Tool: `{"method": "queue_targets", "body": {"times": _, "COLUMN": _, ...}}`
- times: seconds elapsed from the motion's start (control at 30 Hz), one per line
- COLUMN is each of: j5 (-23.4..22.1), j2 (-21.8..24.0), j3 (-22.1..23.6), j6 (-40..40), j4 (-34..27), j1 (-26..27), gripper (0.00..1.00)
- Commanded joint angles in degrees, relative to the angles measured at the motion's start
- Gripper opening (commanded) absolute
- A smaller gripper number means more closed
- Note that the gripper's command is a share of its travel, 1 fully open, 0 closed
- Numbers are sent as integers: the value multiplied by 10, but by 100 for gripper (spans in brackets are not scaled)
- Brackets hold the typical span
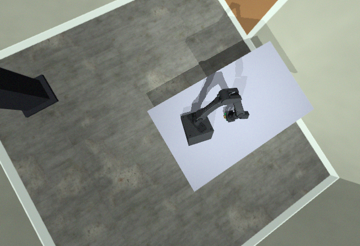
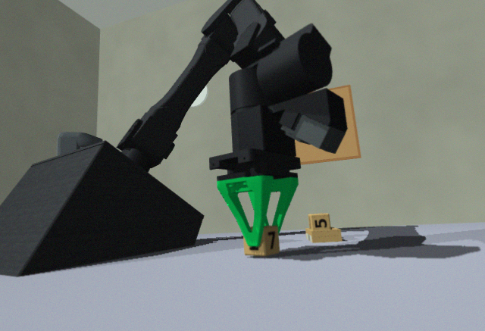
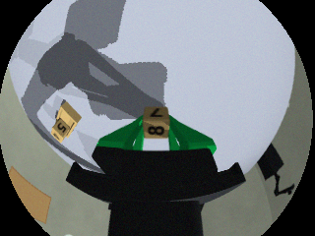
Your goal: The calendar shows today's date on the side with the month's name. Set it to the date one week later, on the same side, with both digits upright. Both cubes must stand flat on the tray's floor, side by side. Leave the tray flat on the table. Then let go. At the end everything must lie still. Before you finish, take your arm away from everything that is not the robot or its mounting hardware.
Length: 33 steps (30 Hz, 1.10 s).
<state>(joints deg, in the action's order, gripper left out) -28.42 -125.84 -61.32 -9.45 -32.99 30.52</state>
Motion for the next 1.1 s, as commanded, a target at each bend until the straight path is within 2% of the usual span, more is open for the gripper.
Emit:
{"method": "queue_targets", "body": {"times": 0.0, "j5": -5, "j2": 0, "j3": -17, "j6": 4, "j4": 6, "j1": 1, "gripper": 26}}
{"method": "queue_targets", "body": {"times": 1.07, "j5": -5, "j2": -8, "j3": -17, "j6": 5, "j4": 11, "j1": 1, "gripper": 26}}
